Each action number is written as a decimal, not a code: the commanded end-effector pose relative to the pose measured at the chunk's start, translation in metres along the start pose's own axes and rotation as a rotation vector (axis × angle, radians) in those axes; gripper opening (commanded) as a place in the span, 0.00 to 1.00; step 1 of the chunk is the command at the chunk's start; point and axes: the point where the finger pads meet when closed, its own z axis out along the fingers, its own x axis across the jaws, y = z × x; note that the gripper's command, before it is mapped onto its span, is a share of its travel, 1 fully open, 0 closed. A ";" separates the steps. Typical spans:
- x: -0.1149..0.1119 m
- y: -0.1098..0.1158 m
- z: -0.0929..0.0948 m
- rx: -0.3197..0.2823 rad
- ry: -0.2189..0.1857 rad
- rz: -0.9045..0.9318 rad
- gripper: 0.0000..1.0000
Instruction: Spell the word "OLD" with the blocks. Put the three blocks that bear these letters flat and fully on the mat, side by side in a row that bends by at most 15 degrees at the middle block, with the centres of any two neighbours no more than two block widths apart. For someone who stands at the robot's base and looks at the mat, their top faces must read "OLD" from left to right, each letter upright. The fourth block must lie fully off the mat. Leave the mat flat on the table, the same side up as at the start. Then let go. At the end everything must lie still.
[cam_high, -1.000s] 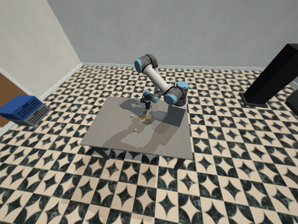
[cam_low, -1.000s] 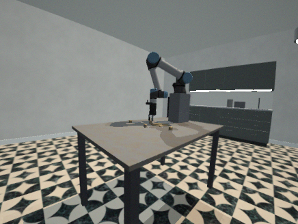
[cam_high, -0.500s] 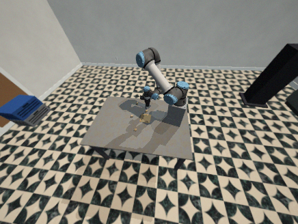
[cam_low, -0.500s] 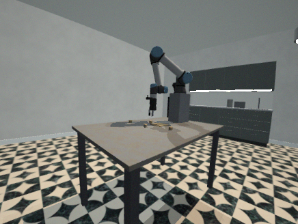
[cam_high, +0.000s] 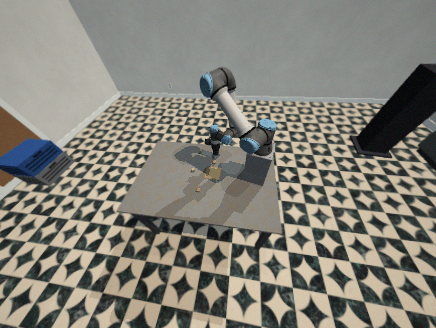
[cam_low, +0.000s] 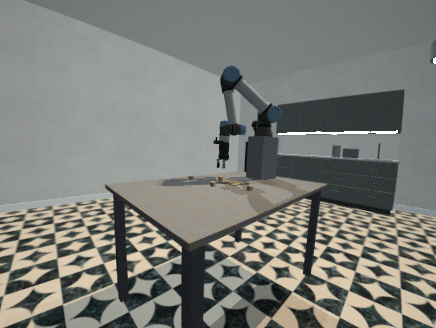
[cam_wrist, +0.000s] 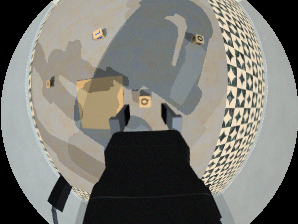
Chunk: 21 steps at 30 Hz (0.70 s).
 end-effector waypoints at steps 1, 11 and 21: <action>0.000 0.000 -0.001 0.001 0.000 0.000 1.00; 0.000 0.000 -0.001 0.001 0.000 0.000 1.00; 0.001 -0.002 0.000 0.001 0.000 -0.010 1.00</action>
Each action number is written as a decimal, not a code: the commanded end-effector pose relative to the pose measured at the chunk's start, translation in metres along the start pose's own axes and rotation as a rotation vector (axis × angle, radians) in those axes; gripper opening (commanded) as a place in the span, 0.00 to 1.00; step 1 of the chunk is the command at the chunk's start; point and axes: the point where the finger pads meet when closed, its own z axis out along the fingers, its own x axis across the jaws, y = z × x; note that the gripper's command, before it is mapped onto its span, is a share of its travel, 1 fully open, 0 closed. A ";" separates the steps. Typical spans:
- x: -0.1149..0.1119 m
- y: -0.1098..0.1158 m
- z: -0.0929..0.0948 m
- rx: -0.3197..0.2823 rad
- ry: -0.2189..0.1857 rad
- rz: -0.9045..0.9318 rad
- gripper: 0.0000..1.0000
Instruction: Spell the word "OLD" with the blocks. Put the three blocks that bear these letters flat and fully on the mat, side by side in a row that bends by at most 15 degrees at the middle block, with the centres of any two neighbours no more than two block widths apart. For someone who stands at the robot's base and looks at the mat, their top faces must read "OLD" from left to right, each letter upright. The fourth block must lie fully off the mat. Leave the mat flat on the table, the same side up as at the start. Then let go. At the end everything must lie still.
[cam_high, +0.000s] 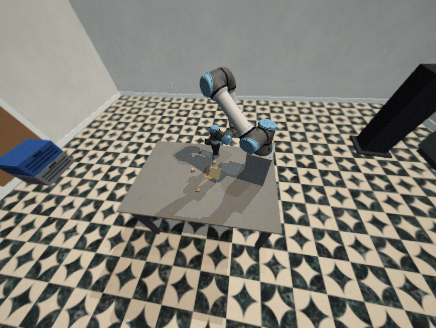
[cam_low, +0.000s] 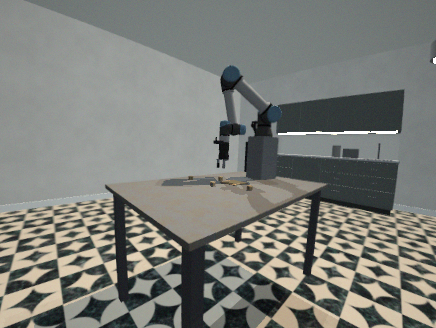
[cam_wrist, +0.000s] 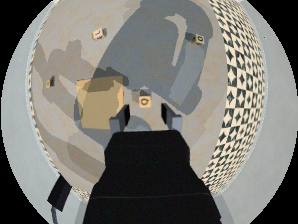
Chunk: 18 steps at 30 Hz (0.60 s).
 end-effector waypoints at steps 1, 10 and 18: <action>0.001 -0.002 0.000 0.001 0.001 -0.012 1.00; 0.012 -0.019 0.006 0.001 0.001 -0.147 1.00; 0.027 -0.041 0.012 0.001 0.001 -0.325 1.00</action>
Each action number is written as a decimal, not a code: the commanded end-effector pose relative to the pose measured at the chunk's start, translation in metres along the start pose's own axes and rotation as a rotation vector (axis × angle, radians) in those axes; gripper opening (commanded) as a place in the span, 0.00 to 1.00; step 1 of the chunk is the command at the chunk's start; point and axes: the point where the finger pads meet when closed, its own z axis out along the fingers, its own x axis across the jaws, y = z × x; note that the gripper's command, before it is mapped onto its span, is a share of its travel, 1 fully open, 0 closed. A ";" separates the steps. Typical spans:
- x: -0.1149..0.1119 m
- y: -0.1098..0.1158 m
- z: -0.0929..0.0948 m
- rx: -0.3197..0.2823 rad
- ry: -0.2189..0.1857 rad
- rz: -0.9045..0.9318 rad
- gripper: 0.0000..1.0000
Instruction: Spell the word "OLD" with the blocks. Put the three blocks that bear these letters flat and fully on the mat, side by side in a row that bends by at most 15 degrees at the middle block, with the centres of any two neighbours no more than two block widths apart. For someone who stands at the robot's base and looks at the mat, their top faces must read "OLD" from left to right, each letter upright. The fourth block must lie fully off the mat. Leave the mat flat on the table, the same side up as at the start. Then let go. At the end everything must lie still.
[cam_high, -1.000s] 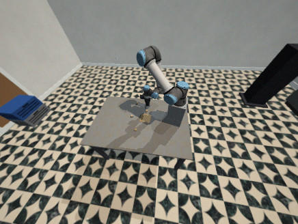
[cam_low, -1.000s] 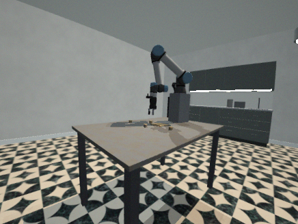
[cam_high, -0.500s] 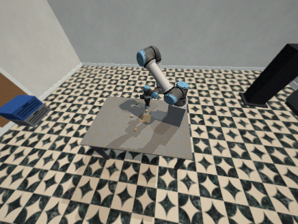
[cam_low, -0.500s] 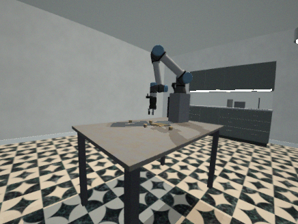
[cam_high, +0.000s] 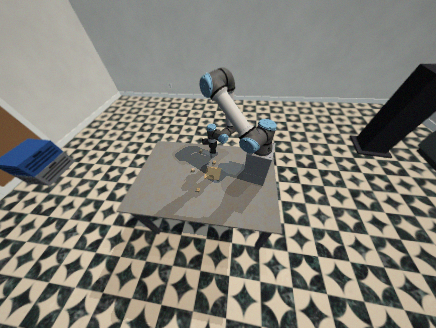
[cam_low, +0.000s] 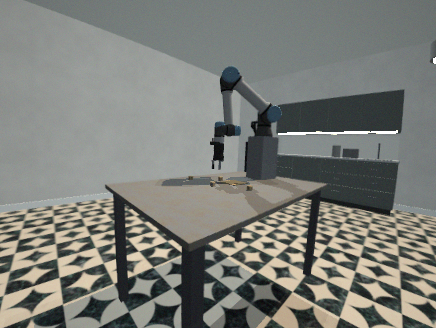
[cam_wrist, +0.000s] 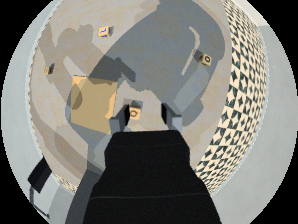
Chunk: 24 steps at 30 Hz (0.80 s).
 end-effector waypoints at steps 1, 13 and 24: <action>0.015 -0.014 0.004 0.000 0.000 -0.136 1.00; 0.048 -0.042 0.009 0.000 0.001 -0.433 1.00; 0.078 -0.064 0.009 0.000 0.001 -0.688 1.00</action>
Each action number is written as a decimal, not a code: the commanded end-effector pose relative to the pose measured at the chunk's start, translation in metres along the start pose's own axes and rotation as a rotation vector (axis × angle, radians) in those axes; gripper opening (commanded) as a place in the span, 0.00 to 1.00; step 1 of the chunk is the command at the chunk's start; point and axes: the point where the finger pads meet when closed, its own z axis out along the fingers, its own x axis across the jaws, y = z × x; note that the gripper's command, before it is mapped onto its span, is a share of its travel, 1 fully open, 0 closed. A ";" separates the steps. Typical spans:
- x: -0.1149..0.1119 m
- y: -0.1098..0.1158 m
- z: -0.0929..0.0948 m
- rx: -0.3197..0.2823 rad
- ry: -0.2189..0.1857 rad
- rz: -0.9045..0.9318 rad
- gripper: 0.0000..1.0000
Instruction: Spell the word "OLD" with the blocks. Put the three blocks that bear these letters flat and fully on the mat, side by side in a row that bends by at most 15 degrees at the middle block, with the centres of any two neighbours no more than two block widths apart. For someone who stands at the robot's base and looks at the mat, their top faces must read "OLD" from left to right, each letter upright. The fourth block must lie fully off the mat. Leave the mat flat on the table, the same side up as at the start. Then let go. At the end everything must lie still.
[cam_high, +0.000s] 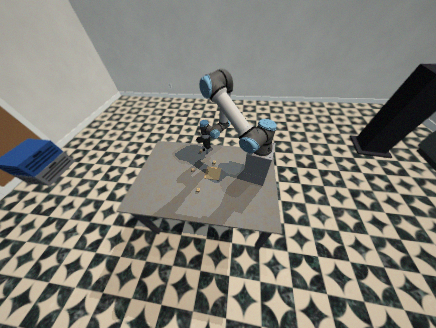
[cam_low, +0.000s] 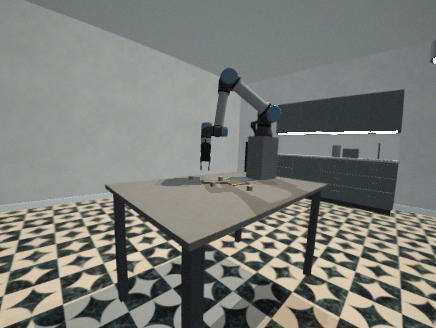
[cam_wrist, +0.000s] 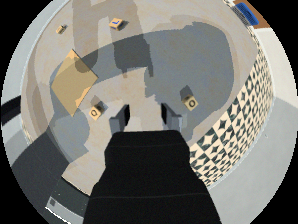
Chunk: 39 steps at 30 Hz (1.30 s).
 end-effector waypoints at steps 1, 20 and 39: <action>0.021 -0.001 -0.001 0.000 0.002 -0.139 1.00; 0.083 0.000 -0.010 0.000 0.002 -0.585 1.00; 0.100 0.001 -0.015 0.000 0.002 -0.709 1.00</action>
